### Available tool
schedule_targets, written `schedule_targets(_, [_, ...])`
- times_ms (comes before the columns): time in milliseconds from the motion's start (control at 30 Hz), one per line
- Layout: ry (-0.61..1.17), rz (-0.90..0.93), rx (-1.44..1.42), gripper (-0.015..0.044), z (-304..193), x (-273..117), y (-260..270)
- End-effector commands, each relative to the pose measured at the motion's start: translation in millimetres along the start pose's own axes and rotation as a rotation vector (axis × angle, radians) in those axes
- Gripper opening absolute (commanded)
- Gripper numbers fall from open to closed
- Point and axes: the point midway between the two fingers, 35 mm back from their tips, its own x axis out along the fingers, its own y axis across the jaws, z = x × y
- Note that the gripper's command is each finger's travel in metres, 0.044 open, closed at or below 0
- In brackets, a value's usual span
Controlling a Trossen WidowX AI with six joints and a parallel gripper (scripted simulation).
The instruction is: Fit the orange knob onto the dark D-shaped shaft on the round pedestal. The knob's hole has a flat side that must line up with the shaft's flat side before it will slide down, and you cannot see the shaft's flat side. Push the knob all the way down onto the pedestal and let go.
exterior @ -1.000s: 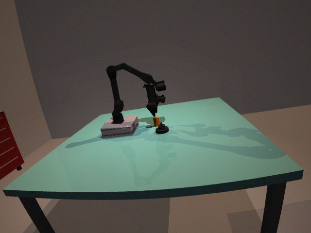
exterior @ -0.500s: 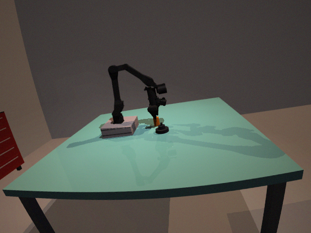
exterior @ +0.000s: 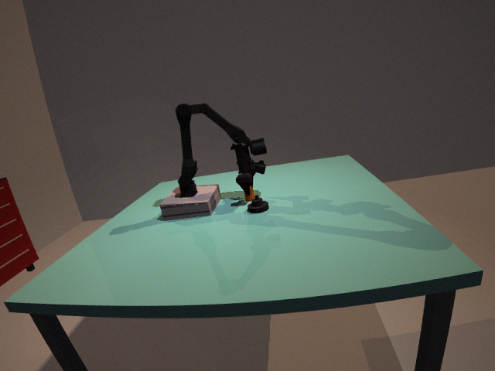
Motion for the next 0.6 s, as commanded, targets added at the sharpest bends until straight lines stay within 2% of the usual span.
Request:
schedule_targets(0, [0.016, -0.005, -0.005, 0.0440, -4, 10, -1])
schedule_targets(433, [0.016, -0.006, -0.005, 0.0440, -6, 27, -2])
schedule_targets(567, [0.016, -0.006, -0.005, 0.0335, -6, 27, -2])
